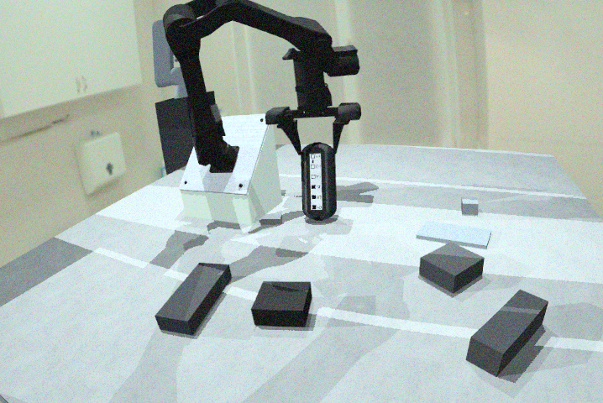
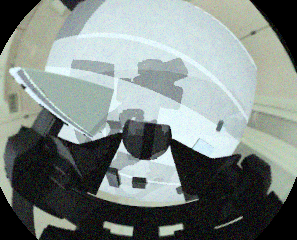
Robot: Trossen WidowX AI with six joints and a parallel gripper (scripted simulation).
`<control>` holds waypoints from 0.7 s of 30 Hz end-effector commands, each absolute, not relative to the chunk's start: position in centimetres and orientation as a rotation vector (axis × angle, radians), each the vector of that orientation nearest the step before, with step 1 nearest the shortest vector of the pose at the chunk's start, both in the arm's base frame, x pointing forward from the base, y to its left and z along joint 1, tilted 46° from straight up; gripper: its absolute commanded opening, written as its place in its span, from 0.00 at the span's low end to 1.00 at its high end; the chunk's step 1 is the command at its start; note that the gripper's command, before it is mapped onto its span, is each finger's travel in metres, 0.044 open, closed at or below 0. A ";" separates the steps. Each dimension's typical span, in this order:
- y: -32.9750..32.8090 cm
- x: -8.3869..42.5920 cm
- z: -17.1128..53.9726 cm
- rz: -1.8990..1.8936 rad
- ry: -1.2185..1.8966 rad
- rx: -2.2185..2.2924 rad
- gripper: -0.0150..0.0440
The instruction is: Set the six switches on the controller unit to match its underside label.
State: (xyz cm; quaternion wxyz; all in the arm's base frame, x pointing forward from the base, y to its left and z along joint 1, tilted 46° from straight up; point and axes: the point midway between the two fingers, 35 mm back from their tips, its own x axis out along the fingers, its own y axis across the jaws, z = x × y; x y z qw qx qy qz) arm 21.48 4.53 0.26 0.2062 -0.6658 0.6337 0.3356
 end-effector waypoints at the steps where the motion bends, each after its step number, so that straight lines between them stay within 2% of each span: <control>1: 3.9 21.6 0.8 0.930 1.771 -1.869 0.83; 21: 2.3 22.1 2.5 0.929 1.773 -1.869 0.83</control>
